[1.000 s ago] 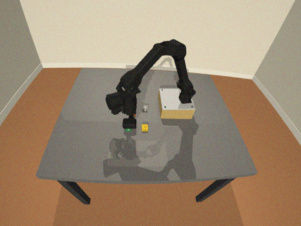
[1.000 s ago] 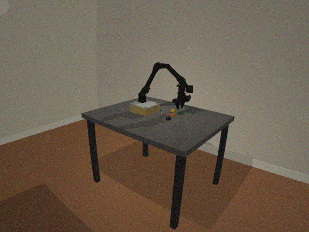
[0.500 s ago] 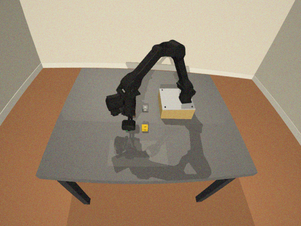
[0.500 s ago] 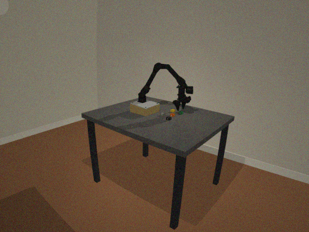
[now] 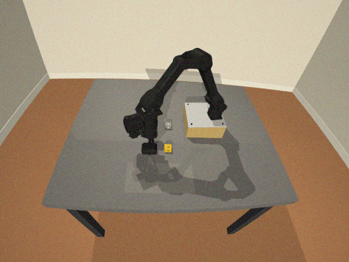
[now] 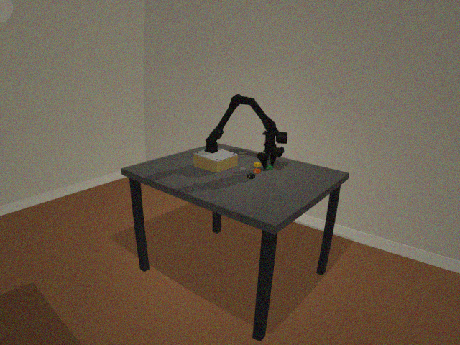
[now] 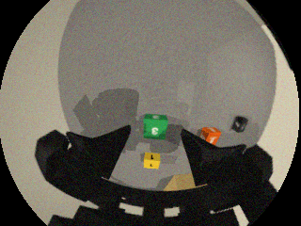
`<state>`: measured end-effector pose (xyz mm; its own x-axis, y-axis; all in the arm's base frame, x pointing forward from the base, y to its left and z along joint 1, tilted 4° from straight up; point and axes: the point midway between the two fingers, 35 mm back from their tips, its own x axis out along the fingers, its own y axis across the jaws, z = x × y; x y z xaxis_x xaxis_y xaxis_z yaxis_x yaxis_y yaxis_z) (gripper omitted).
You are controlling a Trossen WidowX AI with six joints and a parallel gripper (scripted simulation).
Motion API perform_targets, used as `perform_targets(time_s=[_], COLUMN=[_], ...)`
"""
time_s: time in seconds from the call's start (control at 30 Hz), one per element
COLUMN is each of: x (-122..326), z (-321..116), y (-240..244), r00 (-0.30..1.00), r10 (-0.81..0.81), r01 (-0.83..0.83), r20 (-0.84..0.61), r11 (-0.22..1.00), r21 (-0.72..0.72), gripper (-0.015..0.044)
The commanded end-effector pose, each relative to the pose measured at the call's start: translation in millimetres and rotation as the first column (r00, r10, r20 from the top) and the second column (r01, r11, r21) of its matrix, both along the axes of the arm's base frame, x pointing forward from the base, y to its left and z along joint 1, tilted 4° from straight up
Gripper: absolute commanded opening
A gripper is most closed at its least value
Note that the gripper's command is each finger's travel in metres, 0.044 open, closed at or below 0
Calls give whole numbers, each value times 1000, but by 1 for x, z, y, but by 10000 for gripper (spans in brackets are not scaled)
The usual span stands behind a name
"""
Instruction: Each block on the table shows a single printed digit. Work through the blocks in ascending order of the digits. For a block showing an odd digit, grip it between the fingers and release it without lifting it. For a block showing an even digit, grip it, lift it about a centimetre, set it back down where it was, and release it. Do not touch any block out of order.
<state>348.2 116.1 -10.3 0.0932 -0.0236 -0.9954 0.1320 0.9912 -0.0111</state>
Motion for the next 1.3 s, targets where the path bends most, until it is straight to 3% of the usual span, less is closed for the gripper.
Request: perform_targets(time_s=[0.0,0.3,1.27], x=[0,0,0], z=[-2,-2,-2], y=[0,0,0], r00=[1000,1000,1000], r10=[4,4,4], r01=[-4,-4,-4], r20=[0,0,0], r11=[1000,1000,1000], r21=[3,3,3], gripper=[348,120,120])
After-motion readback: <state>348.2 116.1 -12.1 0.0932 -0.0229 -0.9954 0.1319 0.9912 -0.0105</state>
